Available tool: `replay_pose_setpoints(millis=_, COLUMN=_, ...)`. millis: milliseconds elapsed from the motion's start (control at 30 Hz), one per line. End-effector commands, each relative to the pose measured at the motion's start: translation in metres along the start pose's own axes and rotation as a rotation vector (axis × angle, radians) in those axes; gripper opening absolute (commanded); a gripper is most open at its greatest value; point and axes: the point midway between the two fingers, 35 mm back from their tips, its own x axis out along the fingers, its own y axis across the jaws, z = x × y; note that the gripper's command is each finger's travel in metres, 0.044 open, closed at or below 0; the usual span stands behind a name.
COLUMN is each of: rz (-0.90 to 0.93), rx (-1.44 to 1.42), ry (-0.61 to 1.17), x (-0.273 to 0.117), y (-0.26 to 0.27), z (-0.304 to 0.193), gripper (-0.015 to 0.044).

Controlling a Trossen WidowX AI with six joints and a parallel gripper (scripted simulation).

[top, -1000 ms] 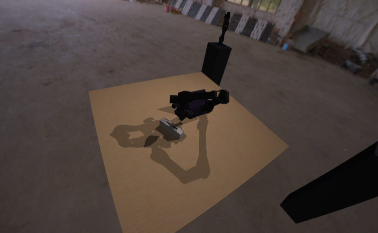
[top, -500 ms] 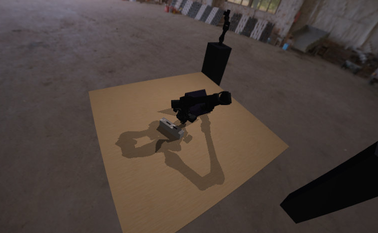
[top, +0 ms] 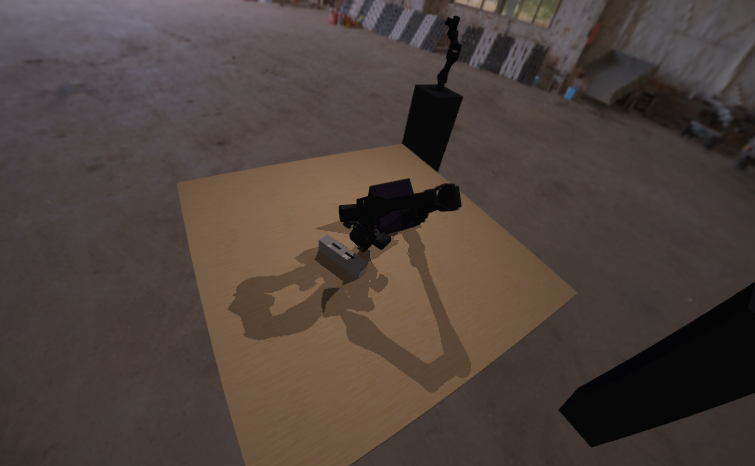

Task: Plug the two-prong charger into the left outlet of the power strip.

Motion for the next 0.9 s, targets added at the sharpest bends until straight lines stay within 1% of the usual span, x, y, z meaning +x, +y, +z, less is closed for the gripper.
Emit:
replay_pose_setpoints(millis=0, rz=0.0, rx=0.002, ry=-0.006, x=0.0, y=0.001, z=0.007, gripper=0.0)
replay_pose_setpoints(millis=500, rz=0.003, rx=-0.003, ry=-0.007, x=0.003, y=0.007, z=0.03, gripper=0.0)
replay_pose_setpoints(millis=867, rz=0.003, rx=-0.003, ry=-0.007, x=0.003, y=0.007, z=0.03, gripper=0.0)
